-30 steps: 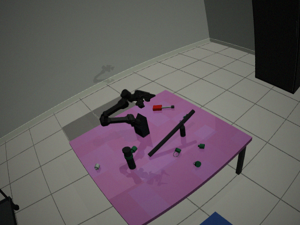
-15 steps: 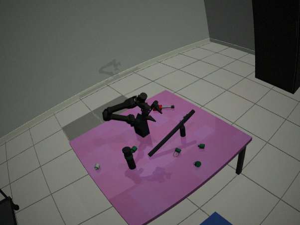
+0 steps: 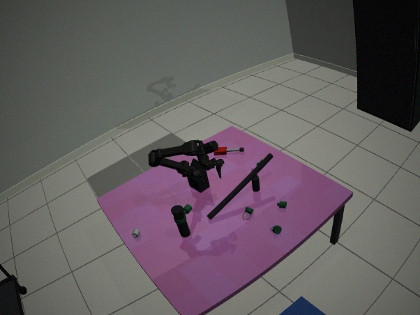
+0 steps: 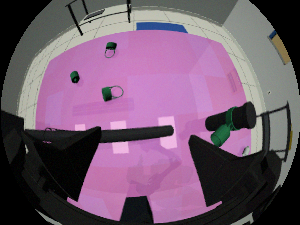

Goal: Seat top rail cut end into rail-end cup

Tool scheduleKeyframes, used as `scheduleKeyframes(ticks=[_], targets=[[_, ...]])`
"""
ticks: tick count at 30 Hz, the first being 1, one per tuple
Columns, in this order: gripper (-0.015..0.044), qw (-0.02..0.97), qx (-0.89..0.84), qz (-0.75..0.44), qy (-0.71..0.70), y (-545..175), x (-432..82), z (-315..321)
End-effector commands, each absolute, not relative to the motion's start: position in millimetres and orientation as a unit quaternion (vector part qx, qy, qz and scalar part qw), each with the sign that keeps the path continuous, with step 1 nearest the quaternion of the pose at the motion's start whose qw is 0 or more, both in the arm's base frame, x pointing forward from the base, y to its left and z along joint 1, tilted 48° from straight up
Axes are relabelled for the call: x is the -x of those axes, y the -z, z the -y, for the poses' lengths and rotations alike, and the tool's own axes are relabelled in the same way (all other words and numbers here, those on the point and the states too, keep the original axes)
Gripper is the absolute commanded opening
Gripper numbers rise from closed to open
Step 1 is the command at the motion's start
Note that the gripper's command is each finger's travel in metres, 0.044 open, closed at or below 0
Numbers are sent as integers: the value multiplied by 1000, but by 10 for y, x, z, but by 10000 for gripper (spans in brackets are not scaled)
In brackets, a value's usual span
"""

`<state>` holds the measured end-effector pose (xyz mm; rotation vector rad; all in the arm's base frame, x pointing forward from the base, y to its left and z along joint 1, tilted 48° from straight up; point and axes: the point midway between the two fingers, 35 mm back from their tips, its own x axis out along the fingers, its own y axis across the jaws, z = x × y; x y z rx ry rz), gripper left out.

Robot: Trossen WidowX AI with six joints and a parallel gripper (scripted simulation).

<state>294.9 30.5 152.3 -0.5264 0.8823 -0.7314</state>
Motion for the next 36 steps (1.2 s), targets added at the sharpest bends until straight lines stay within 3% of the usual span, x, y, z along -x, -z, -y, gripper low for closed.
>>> scheduleKeyframes(ticks=[1, 8, 19, 36], targets=[[440, 798, 266, -419, 343, -1544, -2948, -267], [440, 769, 317, -465, 303, -1624, -2929, -131], [440, 620, 523, -582, 60, -2007, -2735, 429], [440, 477, 673, -544, -151, -2486, -2329, 908]])
